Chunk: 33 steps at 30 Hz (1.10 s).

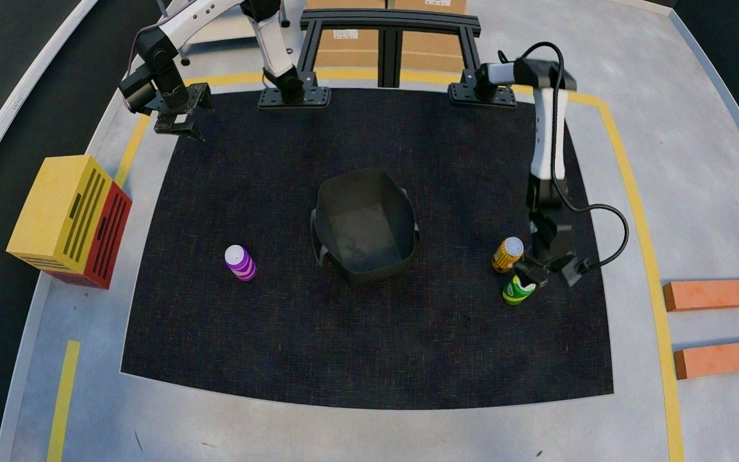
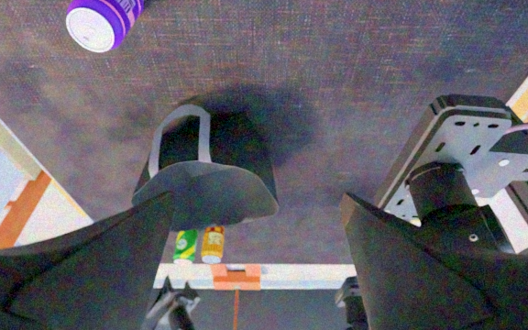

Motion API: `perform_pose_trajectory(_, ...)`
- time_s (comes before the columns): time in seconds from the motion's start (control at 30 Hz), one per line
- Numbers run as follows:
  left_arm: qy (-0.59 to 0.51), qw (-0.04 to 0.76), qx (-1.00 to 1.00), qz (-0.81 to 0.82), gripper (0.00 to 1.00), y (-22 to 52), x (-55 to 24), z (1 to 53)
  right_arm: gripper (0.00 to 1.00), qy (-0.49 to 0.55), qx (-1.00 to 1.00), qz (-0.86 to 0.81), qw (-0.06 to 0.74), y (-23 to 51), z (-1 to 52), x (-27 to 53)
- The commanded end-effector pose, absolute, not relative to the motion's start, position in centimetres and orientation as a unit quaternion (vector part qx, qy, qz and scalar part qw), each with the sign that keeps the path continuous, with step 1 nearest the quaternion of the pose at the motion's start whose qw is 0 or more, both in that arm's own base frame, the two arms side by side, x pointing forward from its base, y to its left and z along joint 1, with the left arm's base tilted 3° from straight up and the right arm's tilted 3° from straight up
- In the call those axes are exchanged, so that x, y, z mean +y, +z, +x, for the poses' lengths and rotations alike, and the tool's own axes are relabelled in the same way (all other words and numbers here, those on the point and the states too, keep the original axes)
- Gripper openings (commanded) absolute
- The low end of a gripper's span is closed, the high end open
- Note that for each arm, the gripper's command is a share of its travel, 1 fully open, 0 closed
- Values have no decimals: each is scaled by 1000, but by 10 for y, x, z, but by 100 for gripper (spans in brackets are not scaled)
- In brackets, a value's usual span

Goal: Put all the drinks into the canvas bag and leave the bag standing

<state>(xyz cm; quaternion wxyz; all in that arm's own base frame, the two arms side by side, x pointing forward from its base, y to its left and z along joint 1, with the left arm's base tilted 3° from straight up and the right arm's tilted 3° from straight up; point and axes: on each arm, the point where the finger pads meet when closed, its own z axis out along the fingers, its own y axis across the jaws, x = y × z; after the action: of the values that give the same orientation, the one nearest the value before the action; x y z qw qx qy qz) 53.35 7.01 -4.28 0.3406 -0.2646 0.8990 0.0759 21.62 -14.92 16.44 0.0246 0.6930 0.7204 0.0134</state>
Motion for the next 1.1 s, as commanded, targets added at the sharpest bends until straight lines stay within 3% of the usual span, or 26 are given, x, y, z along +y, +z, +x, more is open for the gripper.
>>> perform_pose_trajectory(0.0,82,351,887,-289,89,-40,78,551,100,7,716,696,56,177,219,-156)
perform_pose_trajectory(0.17,71,391,872,-286,89,-4,77,566,100,7,716,696,56,177,219,-156)
perform_pose_trajectory(0.2,84,341,896,-272,89,-60,74,549,100,7,716,696,56,177,219,-156)
perform_pose_trajectory(0.3,85,296,915,-262,89,-85,68,522,100,7,716,696,56,177,219,-156)
perform_pose_trajectory(0.47,76,347,897,-263,89,-33,68,545,100,7,716,696,56,177,219,-156)
perform_pose_trajectory(1.07,76,360,888,-275,89,-26,69,547,100,7,716,696,56,177,219,-156)
